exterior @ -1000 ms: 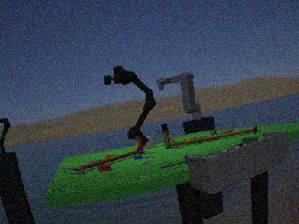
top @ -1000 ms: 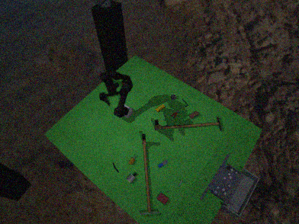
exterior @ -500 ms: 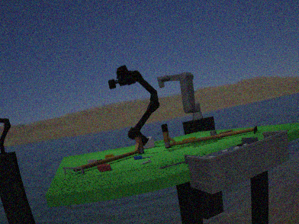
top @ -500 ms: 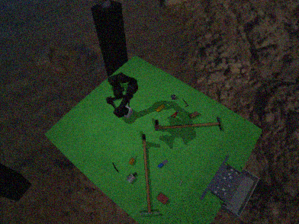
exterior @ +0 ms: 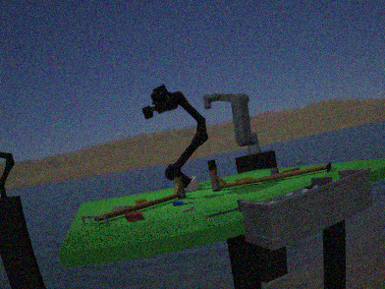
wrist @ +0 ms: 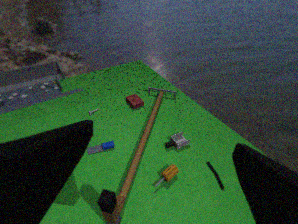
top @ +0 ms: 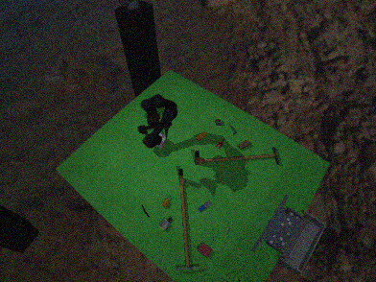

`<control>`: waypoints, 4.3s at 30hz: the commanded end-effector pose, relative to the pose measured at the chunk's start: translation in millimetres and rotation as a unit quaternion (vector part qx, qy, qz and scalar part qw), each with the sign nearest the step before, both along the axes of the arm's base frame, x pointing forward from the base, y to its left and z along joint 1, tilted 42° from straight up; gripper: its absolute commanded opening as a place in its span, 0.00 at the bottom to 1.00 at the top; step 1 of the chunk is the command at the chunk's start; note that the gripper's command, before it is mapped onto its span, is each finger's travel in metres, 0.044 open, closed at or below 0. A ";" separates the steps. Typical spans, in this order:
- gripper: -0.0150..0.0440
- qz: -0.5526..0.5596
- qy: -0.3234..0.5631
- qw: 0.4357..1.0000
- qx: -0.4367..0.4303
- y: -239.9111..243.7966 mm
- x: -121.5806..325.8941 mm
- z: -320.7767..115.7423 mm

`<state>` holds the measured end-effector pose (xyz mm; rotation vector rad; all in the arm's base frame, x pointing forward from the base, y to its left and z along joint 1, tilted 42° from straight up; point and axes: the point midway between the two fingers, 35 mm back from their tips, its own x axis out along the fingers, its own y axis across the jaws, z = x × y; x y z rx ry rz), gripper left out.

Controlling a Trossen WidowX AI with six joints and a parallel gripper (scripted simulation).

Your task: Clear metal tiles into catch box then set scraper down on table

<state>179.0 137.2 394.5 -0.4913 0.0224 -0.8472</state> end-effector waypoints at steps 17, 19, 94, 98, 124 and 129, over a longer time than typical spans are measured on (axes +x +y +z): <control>1.00 0.001 -0.003 1.000 0.007 -1.3 1.0 -2.0; 1.00 0.001 -0.003 1.000 0.007 -1.3 1.0 -2.0; 1.00 -0.171 -0.105 0.888 -0.413 -112.7 -90.8 339.9; 1.00 -0.172 -0.114 0.875 -0.438 -117.7 -97.4 352.6; 1.00 -0.151 -0.178 0.773 -0.590 -147.8 -142.8 400.9; 1.00 -0.141 -0.190 0.751 -0.617 -153.4 -152.1 402.8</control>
